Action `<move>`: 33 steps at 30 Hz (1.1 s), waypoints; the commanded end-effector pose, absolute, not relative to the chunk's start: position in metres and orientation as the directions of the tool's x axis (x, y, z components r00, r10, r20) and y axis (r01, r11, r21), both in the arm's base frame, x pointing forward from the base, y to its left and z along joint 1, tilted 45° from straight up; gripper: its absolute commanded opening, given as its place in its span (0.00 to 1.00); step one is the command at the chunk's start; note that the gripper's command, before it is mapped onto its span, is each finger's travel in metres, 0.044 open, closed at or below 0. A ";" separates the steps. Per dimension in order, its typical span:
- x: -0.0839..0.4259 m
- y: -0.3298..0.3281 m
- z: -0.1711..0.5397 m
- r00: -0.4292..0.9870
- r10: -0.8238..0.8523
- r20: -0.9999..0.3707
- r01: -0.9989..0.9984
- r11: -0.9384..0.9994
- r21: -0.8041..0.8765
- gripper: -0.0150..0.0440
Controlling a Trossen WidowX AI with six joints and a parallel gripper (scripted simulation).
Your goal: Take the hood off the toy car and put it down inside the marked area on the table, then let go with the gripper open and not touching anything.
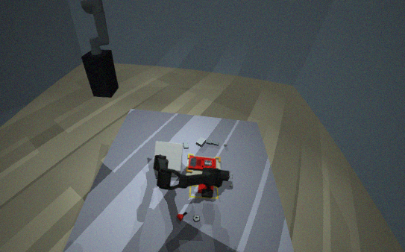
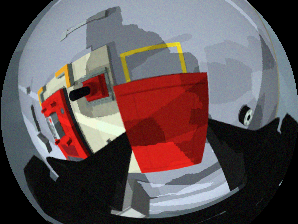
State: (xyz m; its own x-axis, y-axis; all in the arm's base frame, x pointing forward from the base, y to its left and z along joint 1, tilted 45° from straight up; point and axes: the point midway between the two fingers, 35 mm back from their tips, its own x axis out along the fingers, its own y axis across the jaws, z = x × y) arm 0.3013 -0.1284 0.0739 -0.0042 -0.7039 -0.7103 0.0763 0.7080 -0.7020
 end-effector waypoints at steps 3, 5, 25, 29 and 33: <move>0.300 -0.132 0.071 -0.007 -0.705 -0.709 0.070 0.707 -0.704 0.25; 0.300 -0.132 0.070 -0.007 -0.705 -0.709 0.070 0.707 -0.704 0.25; 0.299 -0.141 0.062 -0.007 -0.707 -0.707 0.070 0.705 -0.706 0.25; 0.299 -0.143 0.060 -0.007 -0.707 -0.707 0.070 0.705 -0.706 0.25; 0.298 -0.145 0.059 -0.007 -0.708 -0.707 0.070 0.704 -0.706 0.25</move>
State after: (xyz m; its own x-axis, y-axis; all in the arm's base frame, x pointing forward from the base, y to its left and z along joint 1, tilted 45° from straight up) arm 0.2994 -0.1431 0.0607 -0.0044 -0.7069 -0.7073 0.0762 0.7050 -0.7051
